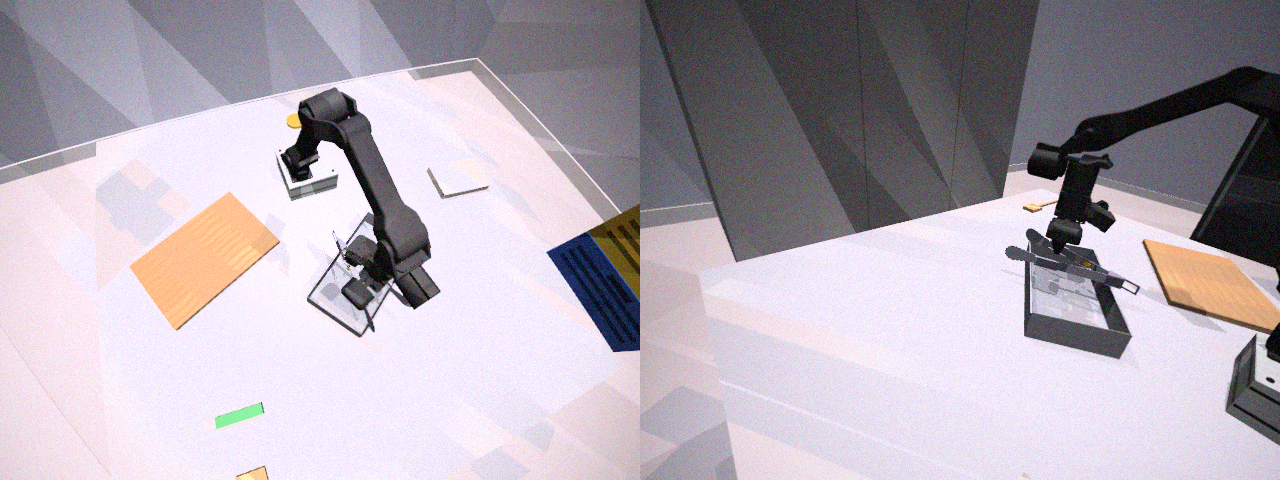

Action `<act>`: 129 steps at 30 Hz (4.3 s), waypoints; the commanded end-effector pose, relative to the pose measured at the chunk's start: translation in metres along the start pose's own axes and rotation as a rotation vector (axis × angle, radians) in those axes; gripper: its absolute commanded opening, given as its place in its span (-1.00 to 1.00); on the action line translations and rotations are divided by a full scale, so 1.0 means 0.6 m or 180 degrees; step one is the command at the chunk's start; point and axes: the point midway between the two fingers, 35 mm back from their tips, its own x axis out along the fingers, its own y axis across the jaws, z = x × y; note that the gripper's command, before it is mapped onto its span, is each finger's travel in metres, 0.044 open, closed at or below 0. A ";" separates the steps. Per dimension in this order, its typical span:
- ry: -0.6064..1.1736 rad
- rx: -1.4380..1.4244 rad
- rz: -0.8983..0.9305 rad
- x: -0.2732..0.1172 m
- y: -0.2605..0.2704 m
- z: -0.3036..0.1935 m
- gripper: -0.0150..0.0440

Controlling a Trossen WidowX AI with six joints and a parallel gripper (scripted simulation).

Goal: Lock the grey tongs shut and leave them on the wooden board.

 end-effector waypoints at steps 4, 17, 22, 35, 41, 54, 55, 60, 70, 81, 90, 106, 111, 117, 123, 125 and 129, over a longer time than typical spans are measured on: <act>-0.0001 0.0001 0.0000 0.000 0.000 0.000 -1.00; -0.0001 0.0001 0.0000 0.000 0.000 0.000 -1.00; -0.0001 0.0001 0.0000 0.000 0.000 0.000 -1.00; 0.0015 -0.0022 -0.0014 -0.169 0.001 -0.002 0.16; 0.0082 -0.0031 0.0015 -0.155 0.004 -0.007 0.69; 0.0046 -0.2001 0.0021 -0.134 0.003 0.004 1.00; 0.0044 -0.2313 0.0022 -0.132 0.003 0.005 1.00; 0.0034 -0.3872 0.0025 -0.118 0.003 0.015 1.00; 0.0021 -0.6236 0.0019 -0.093 0.002 0.035 1.00; 0.0019 -0.8112 0.0010 -0.075 0.000 0.050 1.00; 0.0019 -0.9325 0.0010 -0.071 0.000 0.054 1.00; 0.0019 -0.9325 0.0010 -0.071 0.000 0.054 1.00; 0.0019 -0.9325 0.0011 -0.070 -0.001 0.053 1.00; 0.0019 -0.9325 0.0011 -0.059 -0.001 0.051 1.00; 0.0019 -0.9325 0.0012 -0.042 0.000 0.049 1.00; 0.0019 -0.9325 0.0012 -0.037 0.000 0.049 1.00; 0.0018 -0.9325 0.0012 -0.026 0.000 0.048 1.00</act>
